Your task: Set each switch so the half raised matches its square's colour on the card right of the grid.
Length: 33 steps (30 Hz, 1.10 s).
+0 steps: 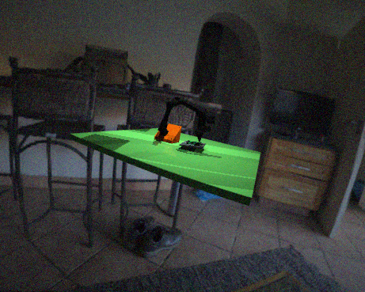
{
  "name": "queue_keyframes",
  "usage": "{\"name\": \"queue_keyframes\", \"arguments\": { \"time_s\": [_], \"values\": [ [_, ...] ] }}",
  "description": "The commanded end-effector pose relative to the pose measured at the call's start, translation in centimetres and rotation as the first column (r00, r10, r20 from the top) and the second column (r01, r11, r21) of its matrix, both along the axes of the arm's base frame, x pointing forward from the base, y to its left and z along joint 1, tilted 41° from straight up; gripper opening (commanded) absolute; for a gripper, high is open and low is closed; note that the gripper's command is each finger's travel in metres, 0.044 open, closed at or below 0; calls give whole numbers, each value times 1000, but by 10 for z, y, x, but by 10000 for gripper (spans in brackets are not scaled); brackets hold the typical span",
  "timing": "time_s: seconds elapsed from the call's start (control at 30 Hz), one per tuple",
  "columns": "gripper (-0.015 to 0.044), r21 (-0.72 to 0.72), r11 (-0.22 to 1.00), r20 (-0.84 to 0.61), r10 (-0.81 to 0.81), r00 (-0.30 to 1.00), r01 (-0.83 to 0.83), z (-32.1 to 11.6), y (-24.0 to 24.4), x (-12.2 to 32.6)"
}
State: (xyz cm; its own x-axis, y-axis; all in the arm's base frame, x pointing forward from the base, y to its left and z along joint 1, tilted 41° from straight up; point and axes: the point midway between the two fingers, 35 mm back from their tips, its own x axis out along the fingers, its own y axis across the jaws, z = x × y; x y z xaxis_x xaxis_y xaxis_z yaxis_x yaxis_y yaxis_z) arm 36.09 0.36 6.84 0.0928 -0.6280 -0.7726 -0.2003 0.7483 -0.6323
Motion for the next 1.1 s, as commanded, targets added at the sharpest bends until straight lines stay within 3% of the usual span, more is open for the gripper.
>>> {"name": "queue_keyframes", "arguments": {
  "time_s": [0.0, 1.07],
  "values": [
    [0, -8, 1000, -8, 4, 1000, -4, -4, -3, -1],
    [0, -8, 1000, -8, 4, 1000, -4, -11, -9, 0]
  ]
}}
